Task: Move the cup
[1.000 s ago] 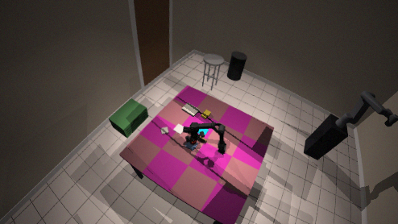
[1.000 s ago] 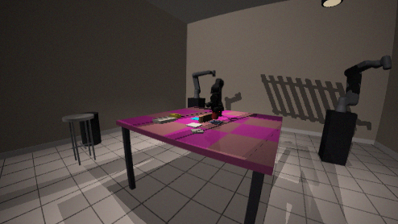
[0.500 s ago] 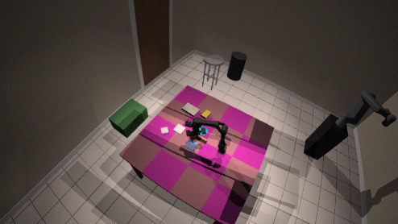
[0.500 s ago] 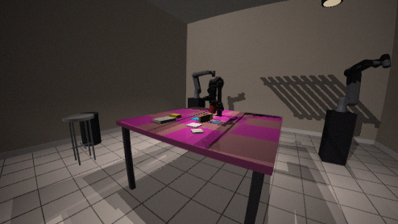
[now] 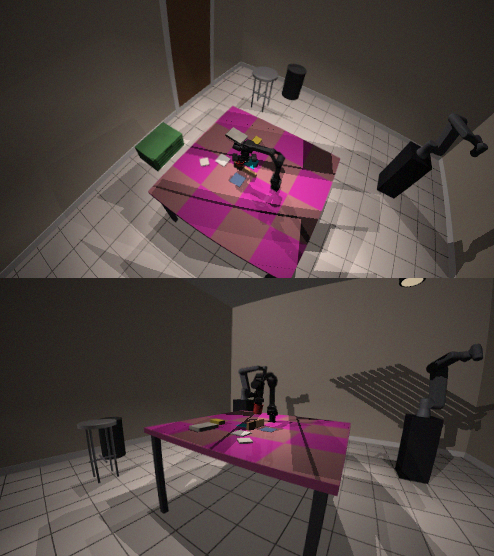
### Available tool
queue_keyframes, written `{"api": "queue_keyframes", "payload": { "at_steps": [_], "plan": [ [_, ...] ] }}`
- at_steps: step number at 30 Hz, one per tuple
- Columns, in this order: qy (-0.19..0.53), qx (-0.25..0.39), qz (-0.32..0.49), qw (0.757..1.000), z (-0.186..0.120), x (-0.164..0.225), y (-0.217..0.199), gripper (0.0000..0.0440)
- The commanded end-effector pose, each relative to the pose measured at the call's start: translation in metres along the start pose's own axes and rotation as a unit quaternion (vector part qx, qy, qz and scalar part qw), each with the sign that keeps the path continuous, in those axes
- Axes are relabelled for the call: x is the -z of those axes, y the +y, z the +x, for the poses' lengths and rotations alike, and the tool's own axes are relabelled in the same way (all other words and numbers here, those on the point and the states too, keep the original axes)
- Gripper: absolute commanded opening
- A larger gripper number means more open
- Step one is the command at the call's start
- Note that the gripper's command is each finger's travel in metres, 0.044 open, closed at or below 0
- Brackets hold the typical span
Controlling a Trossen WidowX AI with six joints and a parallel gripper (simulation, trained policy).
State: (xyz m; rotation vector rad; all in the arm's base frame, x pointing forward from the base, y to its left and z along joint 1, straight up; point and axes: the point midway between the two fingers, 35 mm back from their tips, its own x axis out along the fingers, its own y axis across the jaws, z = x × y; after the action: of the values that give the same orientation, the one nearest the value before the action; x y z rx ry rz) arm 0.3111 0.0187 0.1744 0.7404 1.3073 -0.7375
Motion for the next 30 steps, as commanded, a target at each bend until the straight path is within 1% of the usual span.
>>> {"api": "queue_keyframes", "payload": {
  "at_steps": [1,15,30],
  "plan": [
    [-0.017,-0.013,0.015,1.000,-0.005,-0.018,-0.004,0.0000],
    [-0.044,-0.026,0.062,0.997,0.001,-0.064,-0.027,0.0000],
    [-0.058,-0.021,0.102,0.993,0.025,-0.093,-0.057,0.0000]
  ]
}}
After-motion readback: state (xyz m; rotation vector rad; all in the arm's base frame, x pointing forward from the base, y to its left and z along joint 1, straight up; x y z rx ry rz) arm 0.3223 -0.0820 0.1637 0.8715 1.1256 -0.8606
